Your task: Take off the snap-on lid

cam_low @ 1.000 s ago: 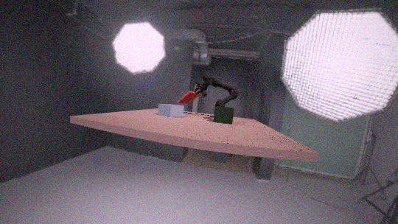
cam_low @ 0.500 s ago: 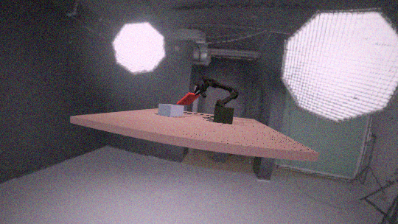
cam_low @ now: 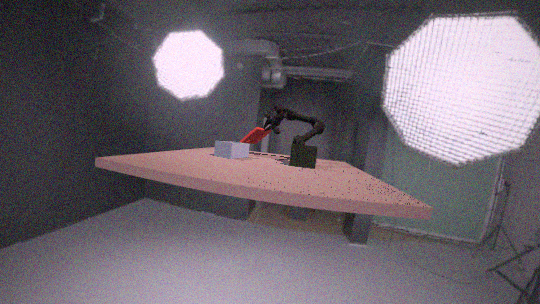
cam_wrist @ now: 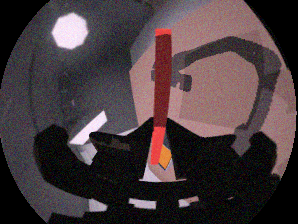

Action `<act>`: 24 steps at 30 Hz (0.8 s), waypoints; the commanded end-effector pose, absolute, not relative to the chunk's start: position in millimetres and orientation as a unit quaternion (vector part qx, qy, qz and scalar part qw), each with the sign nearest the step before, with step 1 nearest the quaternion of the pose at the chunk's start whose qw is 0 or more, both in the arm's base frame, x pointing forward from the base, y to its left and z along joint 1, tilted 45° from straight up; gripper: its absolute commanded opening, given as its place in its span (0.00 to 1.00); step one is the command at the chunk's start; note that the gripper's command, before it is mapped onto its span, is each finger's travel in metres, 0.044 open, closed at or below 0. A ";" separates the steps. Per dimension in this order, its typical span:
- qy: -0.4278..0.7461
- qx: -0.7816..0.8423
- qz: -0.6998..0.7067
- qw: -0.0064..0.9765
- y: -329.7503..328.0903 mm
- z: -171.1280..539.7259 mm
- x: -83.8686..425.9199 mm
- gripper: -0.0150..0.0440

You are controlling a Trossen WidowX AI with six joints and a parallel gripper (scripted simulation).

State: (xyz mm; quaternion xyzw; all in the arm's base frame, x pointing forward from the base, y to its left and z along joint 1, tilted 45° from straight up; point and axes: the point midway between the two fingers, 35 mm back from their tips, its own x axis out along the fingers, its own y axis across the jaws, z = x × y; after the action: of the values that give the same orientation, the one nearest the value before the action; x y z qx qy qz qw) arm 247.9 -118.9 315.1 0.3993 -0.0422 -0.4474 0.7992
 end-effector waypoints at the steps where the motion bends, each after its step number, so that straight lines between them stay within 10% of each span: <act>1: -0.044 0.401 -0.442 0.801 -120.4 313.8 247.0 0.25; 24: -0.045 0.401 -0.442 0.801 -133.2 301.5 244.4 0.25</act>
State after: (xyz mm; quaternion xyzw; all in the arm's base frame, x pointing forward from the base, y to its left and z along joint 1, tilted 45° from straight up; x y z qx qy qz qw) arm 244.7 -132.3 302.3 0.3998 -0.0434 -0.4469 0.7991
